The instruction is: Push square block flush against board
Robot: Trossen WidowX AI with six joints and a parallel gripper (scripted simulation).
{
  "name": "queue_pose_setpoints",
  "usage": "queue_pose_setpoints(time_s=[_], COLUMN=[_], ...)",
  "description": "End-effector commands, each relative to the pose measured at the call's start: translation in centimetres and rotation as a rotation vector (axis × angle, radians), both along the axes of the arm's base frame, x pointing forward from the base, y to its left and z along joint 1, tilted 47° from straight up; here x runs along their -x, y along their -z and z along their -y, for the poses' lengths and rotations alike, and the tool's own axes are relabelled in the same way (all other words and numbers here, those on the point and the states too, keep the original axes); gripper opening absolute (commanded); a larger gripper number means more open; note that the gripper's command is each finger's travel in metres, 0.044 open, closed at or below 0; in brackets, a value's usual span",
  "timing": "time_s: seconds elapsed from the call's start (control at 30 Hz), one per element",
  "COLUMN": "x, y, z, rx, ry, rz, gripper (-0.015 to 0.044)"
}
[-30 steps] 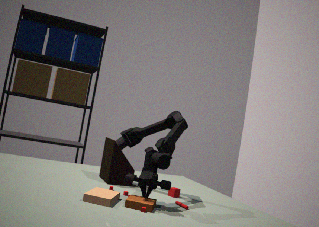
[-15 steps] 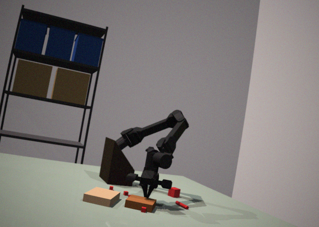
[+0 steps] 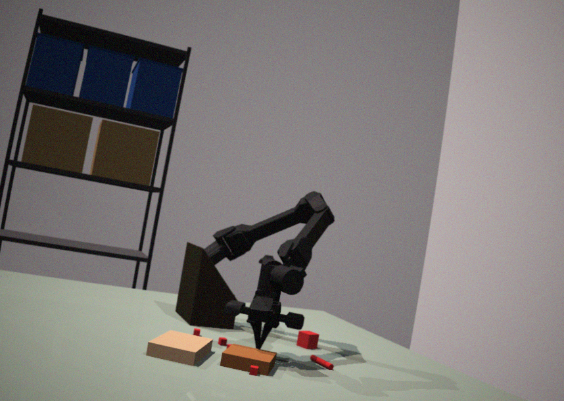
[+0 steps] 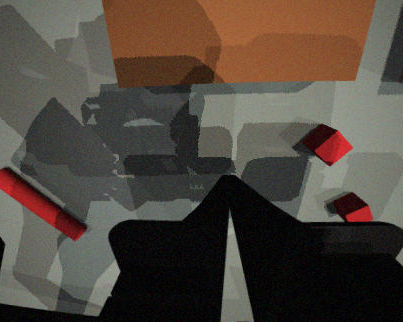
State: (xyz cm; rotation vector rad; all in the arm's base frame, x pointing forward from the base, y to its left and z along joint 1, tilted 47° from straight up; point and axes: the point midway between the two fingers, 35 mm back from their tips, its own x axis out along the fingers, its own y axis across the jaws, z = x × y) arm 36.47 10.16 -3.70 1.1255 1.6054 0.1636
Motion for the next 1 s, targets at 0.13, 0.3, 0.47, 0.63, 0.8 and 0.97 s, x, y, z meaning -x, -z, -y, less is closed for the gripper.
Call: queue_pose_setpoints(time_s=[0.13, 0.3, 0.47, 0.63, 0.8, 0.97], x=[-0.1, -0.4, -1.1, -1.5, -1.7, -1.6], y=[-3.2, -2.7, -0.8, 1.1, 3.2, 5.3], z=[3.4, 4.1, 6.3, 8.6, 10.8, 13.0], rx=[0.004, 0.004, 0.002, -0.003, -0.01, -0.021], ry=[0.014, 0.05, 0.172, 0.292, 0.412, 0.531], rz=[0.022, -0.014, -0.134, -0.255, -0.375, -0.495], gripper=[0.0, 0.0, 0.0, 0.0, 0.0, 0.0])
